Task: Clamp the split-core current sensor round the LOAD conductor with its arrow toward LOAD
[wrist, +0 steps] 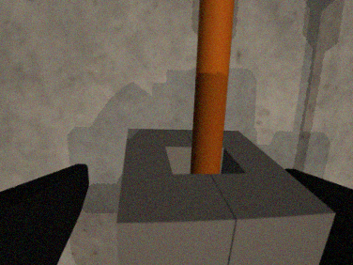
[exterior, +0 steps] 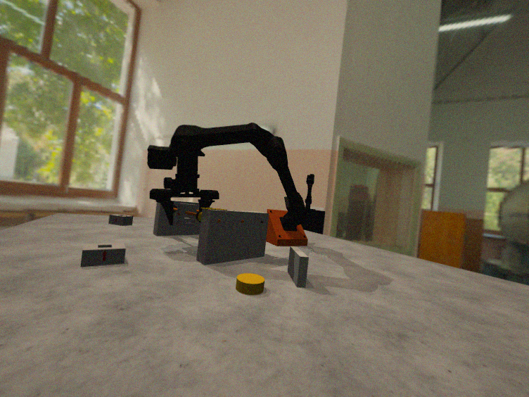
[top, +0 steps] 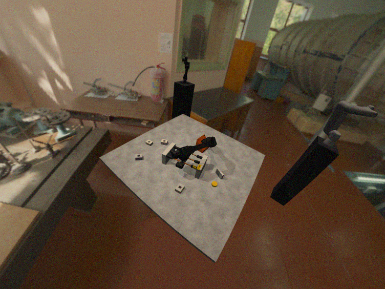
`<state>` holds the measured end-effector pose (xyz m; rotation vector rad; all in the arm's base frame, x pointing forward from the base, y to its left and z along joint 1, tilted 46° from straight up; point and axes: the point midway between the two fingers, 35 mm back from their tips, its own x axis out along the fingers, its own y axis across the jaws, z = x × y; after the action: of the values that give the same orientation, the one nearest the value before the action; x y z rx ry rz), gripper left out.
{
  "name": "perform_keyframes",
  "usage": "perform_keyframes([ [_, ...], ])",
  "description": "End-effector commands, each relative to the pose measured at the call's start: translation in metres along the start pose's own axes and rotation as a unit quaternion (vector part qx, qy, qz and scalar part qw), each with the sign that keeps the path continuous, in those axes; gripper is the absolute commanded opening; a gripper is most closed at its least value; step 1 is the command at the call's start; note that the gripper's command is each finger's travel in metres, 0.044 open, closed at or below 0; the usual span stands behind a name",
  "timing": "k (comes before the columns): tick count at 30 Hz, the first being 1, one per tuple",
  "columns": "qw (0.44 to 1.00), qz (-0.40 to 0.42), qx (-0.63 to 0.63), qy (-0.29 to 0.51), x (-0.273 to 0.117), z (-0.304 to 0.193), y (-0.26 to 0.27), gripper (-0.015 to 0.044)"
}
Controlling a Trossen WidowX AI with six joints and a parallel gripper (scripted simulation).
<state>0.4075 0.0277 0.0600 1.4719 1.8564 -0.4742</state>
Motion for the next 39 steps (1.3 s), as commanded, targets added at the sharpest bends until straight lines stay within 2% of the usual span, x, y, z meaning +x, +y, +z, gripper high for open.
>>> perform_keyframes([
  [1,1.0,0.0,0.0,0.001,0.0,0.0,0.0,0.044],
  [5,1.0,0.02,0.001,0.002,-0.012,0.001,-0.003,0.044],
  [9,0.991,0.133,0.003,0.002,-0.077,0.002,-0.028,0.044],
  [12,0.984,0.175,0.002,-0.001,-0.099,0.002,-0.041,0.044],
  [39,0.984,0.177,0.002,-0.002,-0.1,0.002,-0.041,0.044],
])
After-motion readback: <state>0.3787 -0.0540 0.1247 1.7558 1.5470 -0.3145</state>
